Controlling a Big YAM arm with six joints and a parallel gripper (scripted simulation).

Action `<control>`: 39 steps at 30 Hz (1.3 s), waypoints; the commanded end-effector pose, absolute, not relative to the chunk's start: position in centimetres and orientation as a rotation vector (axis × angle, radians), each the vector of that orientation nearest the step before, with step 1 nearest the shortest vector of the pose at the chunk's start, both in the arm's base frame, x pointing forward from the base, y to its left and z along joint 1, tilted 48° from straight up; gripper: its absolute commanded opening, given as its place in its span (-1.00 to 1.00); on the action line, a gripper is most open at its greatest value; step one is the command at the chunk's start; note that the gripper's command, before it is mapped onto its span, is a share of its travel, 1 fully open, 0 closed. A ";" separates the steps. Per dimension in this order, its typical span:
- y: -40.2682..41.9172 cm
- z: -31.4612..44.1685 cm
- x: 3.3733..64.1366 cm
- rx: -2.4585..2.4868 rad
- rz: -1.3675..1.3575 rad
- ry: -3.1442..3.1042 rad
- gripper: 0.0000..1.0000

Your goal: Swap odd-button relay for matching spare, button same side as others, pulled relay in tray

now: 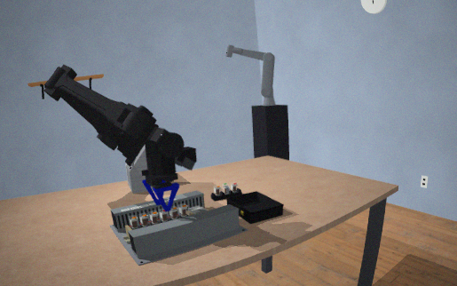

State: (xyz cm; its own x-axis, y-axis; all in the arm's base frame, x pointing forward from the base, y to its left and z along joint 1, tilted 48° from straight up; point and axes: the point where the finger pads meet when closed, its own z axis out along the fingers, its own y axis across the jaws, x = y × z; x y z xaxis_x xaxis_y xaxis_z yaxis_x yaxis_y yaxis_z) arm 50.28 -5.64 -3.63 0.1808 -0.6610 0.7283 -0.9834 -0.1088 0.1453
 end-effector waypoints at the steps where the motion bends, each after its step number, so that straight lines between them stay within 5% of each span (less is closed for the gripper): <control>1: -5.4 -2.5 51.5 1.848 0.708 -1.568 0.17; 39: -6.9 -4.5 50.5 1.841 0.673 -1.549 0.17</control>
State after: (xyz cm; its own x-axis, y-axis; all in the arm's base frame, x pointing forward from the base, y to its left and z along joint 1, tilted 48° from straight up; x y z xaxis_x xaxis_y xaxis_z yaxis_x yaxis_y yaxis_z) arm 50.68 -6.43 -3.70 0.1691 -0.6628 0.7295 -0.9855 -0.1054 0.1326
